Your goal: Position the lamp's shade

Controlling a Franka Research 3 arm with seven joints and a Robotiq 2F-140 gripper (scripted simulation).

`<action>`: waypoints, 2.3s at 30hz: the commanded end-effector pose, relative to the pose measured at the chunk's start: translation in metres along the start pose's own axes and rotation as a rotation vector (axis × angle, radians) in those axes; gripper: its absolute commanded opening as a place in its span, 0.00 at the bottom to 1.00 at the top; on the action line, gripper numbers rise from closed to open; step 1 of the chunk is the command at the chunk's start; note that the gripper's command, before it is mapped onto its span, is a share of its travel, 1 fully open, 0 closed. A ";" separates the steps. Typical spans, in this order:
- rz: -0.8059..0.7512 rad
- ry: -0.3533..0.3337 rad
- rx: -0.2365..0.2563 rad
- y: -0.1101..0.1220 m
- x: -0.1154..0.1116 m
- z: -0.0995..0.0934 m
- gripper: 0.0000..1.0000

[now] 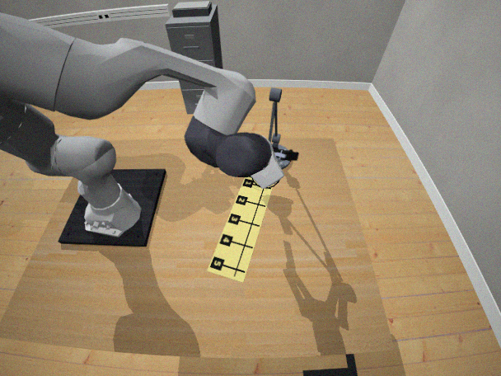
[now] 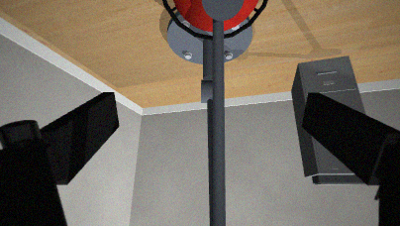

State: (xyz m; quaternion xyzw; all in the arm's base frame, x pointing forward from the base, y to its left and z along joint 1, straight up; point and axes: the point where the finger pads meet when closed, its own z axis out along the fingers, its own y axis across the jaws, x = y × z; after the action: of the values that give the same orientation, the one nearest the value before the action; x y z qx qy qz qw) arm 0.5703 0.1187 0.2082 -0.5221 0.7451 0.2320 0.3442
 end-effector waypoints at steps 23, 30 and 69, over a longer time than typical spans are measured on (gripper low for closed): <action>-0.008 -0.003 0.005 -0.003 0.000 -0.098 1.00; -0.014 -0.004 0.011 -0.005 0.000 -0.097 1.00; -0.021 -0.006 0.019 -0.008 0.000 -0.096 1.00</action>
State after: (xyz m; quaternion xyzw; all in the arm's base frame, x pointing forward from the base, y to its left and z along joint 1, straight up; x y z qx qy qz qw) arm 0.5522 0.0481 0.2710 -0.5261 0.7406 0.2227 0.3537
